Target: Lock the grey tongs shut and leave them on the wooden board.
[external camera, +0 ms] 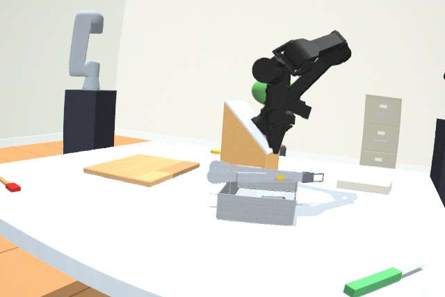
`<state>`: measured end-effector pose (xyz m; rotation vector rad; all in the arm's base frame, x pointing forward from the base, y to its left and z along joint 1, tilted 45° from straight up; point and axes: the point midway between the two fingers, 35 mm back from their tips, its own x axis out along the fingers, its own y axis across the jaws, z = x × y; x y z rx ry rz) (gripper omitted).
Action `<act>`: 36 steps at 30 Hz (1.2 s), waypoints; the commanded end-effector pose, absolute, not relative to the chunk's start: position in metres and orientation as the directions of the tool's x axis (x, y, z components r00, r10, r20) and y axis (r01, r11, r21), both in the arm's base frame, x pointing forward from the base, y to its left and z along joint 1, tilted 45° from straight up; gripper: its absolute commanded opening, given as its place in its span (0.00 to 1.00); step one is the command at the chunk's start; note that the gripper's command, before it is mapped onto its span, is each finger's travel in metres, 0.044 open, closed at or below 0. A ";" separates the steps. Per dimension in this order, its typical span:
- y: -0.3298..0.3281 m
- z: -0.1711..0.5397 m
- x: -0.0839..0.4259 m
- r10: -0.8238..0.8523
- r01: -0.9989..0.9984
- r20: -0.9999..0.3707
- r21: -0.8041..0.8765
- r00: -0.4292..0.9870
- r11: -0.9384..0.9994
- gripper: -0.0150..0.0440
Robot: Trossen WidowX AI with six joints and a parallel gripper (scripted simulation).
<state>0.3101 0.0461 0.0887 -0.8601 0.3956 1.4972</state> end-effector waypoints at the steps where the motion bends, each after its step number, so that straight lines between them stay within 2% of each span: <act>1: 0.048 0.087 0.310 0.702 -0.962 -0.707 -0.240 0.083 -0.128 1.00; 36: 0.080 0.052 0.319 0.699 -0.962 -0.710 -0.239 0.083 -0.129 1.00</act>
